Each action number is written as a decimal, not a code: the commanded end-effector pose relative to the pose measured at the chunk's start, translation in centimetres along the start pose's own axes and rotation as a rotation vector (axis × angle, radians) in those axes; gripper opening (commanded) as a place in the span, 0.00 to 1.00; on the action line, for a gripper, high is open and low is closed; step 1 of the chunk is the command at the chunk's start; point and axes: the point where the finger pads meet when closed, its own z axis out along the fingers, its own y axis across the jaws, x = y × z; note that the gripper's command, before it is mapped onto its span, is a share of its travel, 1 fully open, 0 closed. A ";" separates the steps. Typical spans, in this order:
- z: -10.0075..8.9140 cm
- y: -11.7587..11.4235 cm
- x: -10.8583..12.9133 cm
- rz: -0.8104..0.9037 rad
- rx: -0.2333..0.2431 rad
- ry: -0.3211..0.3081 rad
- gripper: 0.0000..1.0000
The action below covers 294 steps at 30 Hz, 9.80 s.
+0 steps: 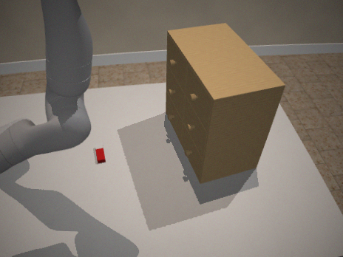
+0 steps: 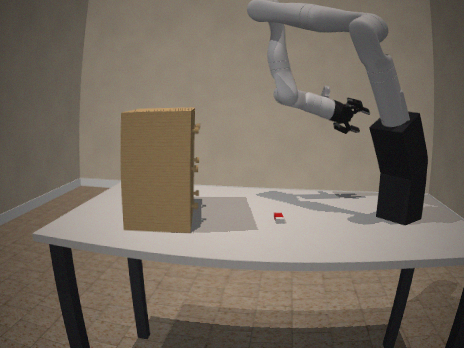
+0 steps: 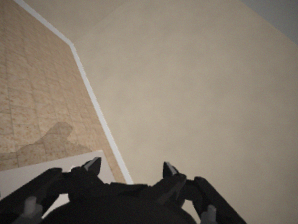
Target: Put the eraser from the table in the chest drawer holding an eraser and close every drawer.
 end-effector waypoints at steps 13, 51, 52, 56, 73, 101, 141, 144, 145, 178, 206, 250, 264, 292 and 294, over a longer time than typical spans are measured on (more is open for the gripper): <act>-11.9 -0.4 -6.9 -0.128 0.366 -0.471 1.00; -37.7 7.1 -6.8 -0.335 1.206 -0.595 1.00; -37.7 7.1 -6.8 -0.335 1.206 -0.595 1.00; -37.7 7.1 -6.8 -0.335 1.206 -0.595 1.00; -37.7 7.1 -6.8 -0.335 1.206 -0.595 1.00; -37.8 5.9 -7.7 -0.477 1.259 -0.494 1.00; -37.9 -0.7 -12.5 -1.236 1.444 0.120 1.00; -38.0 -1.4 -13.0 -1.307 1.452 0.186 1.00; -38.0 -1.6 -13.1 -1.331 1.454 0.207 1.00; -38.1 -5.3 -15.9 -1.742 1.454 0.618 1.00; -37.8 -5.5 -16.2 -1.751 1.451 0.608 1.00; -28.8 0.6 -24.1 -1.259 1.157 -0.486 1.00; -28.0 6.8 -28.8 -0.902 0.759 -1.033 1.00; -40.4 14.4 -31.9 -0.027 -0.633 -1.788 1.00; -41.1 14.2 -31.7 0.006 -0.697 -1.800 1.00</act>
